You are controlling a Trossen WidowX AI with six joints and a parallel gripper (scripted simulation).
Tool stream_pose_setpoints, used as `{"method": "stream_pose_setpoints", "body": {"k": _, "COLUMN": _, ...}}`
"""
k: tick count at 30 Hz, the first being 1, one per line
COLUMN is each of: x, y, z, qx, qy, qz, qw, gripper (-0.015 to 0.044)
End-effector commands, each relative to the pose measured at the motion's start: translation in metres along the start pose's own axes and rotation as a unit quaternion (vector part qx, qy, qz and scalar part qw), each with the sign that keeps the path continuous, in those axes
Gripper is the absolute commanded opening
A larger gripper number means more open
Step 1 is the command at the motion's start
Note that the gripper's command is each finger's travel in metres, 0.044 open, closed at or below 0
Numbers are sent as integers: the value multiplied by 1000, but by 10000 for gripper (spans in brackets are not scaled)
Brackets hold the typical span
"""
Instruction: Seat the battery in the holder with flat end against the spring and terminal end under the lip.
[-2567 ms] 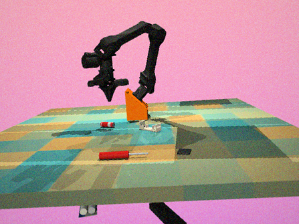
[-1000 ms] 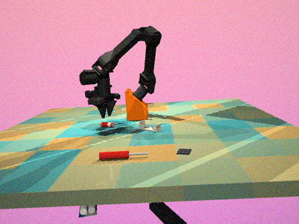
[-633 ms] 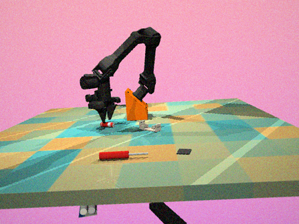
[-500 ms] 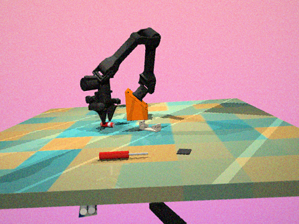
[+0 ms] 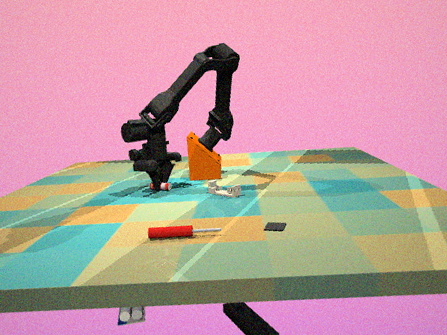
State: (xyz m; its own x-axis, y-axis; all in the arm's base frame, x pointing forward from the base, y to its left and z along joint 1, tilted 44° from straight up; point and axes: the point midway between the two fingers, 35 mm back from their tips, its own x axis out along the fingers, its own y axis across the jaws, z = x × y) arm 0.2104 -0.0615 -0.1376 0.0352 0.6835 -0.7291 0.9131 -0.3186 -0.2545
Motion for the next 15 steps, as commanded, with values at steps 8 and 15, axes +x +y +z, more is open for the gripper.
{"method": "stream_pose_setpoints", "body": {"k": 8, "x": 2, "y": 0, "z": 0, "qx": 4, "qy": 3, "qz": 0, "qw": 1000, "gripper": 76}}
{"method": "stream_pose_setpoints", "body": {"k": 15, "x": -24, "y": 2, "z": 2, "qx": 6, "qy": -1, "qz": 5, "qw": 1000, "gripper": 76}}
